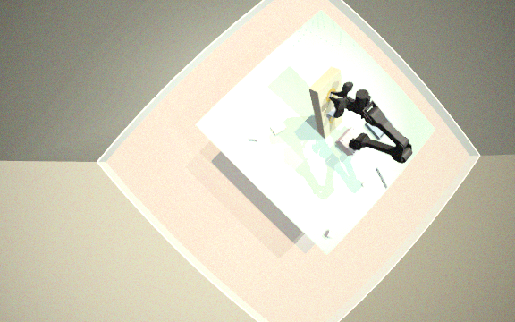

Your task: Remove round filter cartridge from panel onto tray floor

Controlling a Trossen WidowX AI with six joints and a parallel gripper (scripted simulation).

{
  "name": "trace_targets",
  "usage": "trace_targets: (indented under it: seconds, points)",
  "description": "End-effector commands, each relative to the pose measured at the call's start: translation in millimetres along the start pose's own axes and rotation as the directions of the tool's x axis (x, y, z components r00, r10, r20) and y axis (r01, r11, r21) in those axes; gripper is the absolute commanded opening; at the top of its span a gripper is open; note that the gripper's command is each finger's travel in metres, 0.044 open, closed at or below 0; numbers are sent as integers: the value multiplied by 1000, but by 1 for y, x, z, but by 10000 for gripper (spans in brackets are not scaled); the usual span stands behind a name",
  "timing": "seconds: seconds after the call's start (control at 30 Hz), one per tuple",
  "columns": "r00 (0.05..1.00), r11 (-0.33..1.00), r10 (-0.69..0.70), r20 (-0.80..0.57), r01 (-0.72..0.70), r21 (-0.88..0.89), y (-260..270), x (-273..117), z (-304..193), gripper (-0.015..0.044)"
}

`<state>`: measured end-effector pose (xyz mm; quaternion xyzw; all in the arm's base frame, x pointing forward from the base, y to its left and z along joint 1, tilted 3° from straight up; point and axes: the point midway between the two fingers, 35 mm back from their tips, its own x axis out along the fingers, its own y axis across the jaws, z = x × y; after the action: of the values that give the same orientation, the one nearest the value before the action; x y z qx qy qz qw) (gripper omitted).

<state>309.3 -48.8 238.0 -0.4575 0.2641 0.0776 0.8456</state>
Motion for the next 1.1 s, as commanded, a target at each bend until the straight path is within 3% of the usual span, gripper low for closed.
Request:
trace_targets:
  seconds: [0.0,1.07]
  points:
    - [1000,1000,-1,-5,1,1,0,3,-1,112]
    - [1000,1000,-1,-1,1,-1,0,5,0,99]
